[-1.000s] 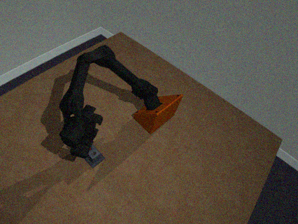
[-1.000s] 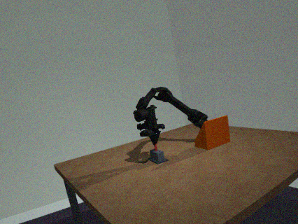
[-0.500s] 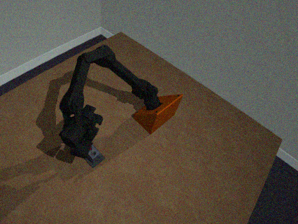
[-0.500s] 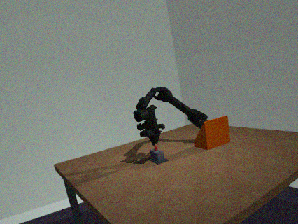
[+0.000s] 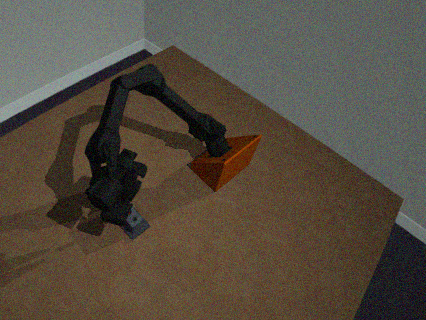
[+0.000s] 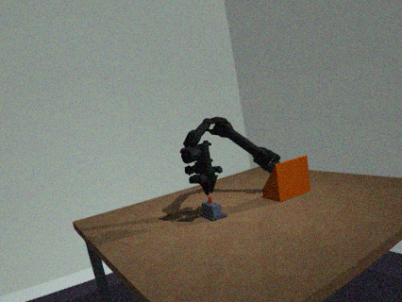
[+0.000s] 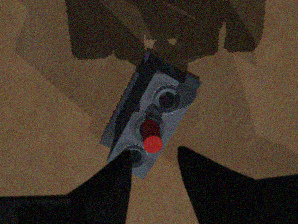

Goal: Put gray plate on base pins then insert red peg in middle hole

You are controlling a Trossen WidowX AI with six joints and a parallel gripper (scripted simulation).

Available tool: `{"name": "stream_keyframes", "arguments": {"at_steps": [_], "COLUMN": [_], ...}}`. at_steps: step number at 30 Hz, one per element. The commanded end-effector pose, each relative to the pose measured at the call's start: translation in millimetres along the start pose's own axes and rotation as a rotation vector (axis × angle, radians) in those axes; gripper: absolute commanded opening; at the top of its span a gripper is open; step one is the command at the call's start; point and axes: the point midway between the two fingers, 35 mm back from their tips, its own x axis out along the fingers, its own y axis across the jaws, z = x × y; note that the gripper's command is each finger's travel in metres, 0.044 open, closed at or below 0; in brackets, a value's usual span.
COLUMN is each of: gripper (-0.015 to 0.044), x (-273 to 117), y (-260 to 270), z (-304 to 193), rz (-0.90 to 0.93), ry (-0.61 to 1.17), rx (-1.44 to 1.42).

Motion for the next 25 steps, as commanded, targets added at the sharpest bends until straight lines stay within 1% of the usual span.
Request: {"name": "stream_keyframes", "arguments": {"at_steps": [1, 25], "gripper": [0.0150, 0.0150], "x": [-3.2, -18.5], "y": [0.1, -1.3], "z": [0.0, -0.8], "rz": [0.000, 0.000], "ry": [-0.004, -0.004], "rx": [0.002, 0.001]}}
